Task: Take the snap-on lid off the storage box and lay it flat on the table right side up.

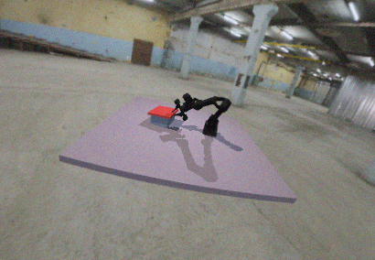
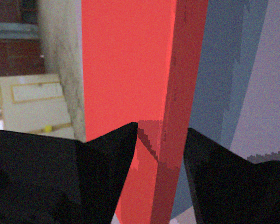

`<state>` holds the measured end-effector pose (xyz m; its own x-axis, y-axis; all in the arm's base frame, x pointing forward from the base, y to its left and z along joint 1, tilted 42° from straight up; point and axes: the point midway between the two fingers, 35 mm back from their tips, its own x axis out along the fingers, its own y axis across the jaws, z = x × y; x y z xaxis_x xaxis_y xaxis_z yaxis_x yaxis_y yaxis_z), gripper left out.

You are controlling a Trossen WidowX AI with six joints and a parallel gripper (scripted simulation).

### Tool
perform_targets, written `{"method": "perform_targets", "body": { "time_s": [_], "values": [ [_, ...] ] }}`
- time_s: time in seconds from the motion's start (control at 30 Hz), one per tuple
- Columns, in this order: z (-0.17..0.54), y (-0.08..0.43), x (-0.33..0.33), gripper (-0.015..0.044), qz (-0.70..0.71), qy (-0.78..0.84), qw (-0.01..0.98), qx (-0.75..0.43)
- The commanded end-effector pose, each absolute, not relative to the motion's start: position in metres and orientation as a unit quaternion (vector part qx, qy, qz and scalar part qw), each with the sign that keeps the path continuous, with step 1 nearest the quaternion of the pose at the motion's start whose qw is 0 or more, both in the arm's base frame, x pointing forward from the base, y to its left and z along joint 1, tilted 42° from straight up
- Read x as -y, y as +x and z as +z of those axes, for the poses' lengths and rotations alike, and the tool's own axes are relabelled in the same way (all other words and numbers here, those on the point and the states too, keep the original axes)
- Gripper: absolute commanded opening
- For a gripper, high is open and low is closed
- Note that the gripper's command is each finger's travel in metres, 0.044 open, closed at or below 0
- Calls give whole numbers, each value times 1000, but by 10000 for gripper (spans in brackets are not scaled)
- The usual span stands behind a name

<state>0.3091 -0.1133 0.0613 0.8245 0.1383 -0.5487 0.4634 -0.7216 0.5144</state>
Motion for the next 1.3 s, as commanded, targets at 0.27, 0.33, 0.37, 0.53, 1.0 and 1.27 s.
{"method": "perform_targets", "body": {
  "time_s": [0.27,0.33,0.37,0.53,1.0,1.27],
  "values": [
    [61,311,114,0,-245,896,332,-167],
    [61,311,114,0,-245,896,332,-167],
    [61,311,114,0,-245,896,332,-167],
    [66,309,117,0,-247,896,332,-164],
    [79,308,130,0,-247,895,332,-164],
    [87,309,138,0,-247,895,332,-164]
  ]
}}
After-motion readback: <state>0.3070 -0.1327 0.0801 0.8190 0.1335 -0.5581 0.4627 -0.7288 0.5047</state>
